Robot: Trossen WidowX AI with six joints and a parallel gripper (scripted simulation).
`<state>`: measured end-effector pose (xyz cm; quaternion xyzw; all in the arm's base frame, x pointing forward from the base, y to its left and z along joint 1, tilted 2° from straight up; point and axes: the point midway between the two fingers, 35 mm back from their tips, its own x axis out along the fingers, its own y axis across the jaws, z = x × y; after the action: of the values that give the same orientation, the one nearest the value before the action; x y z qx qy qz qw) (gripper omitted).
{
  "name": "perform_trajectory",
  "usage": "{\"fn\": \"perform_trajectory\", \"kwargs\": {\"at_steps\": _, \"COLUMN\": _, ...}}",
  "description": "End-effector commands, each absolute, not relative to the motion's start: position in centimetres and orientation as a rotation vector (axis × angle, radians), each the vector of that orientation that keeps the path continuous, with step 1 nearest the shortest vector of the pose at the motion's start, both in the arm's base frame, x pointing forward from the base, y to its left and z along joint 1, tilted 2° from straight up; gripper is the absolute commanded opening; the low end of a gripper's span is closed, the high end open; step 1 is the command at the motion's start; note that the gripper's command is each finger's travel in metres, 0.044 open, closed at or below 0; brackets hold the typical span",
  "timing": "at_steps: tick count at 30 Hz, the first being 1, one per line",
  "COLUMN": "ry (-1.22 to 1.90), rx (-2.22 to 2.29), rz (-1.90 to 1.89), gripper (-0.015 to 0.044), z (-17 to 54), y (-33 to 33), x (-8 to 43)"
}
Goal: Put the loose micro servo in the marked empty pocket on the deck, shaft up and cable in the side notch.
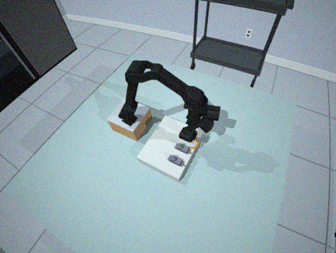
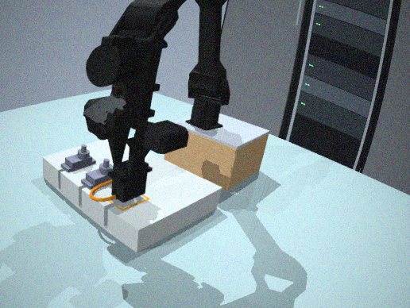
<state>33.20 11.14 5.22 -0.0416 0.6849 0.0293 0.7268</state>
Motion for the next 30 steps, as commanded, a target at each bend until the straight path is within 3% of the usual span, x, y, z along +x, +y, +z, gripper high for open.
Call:
{"fn": "perform_trajectory", "kwargs": {"at_steps": 1, "ry": 1.508, "rx": -0.098, "rz": 0.067, "gripper": 0.0, "z": 5.2, "y": 11.1, "x": 33.2}}
{"fn": "perform_trajectory", "kwargs": {"at_steps": 30, "ry": 1.508, "rx": -0.098, "rz": 0.067, "gripper": 0.0, "z": 2.8, "y": 11.1, "x": 33.4}}
